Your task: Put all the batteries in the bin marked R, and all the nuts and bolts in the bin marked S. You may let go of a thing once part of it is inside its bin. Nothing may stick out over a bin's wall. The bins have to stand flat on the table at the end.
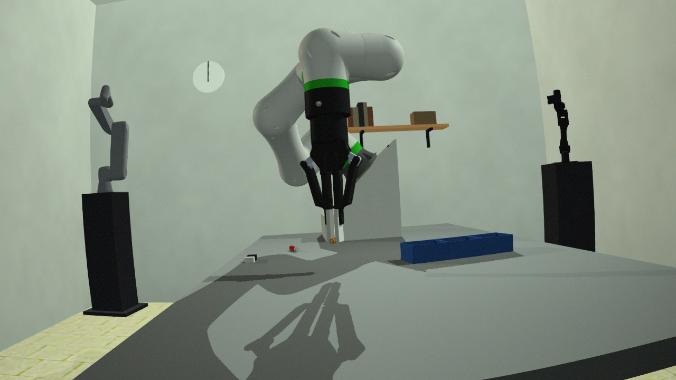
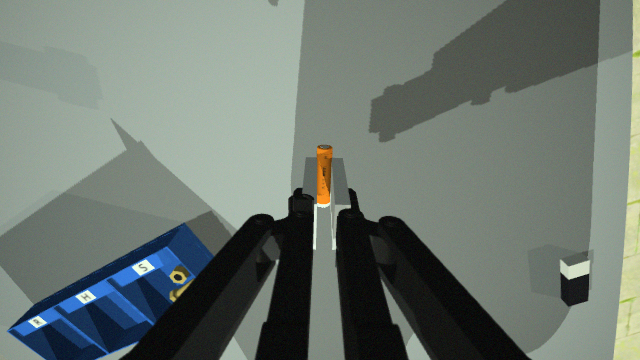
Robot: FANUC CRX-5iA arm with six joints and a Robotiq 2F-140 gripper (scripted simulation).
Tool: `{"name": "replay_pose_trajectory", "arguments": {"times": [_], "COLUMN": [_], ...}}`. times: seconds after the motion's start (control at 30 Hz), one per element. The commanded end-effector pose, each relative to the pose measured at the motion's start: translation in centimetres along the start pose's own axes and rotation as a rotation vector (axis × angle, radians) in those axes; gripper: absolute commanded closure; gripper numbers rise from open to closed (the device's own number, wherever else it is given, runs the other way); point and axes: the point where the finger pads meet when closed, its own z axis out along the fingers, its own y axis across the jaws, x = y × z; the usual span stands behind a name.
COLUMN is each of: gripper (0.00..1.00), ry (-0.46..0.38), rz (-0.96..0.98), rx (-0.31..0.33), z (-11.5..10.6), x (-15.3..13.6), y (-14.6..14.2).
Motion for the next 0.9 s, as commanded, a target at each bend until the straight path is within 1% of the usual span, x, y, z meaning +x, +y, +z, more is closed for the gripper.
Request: {"name": "replay_pose_trajectory", "arguments": {"times": [0.0, 0.37, 0.43, 0.87], "gripper": [0.88, 0.88, 0.88, 0.88], "ry": [0.001, 0.001, 0.001, 0.001], "rz": [0.0, 0.0, 0.0, 0.0], "rx": [0.0, 0.0, 0.0, 0.0], "z": [0.0, 0.0, 0.0, 0.0], "x": [0.0, -4.1, -4.1, -9.0], "y": [0.0, -5.2, -5.2, -11.3]}}
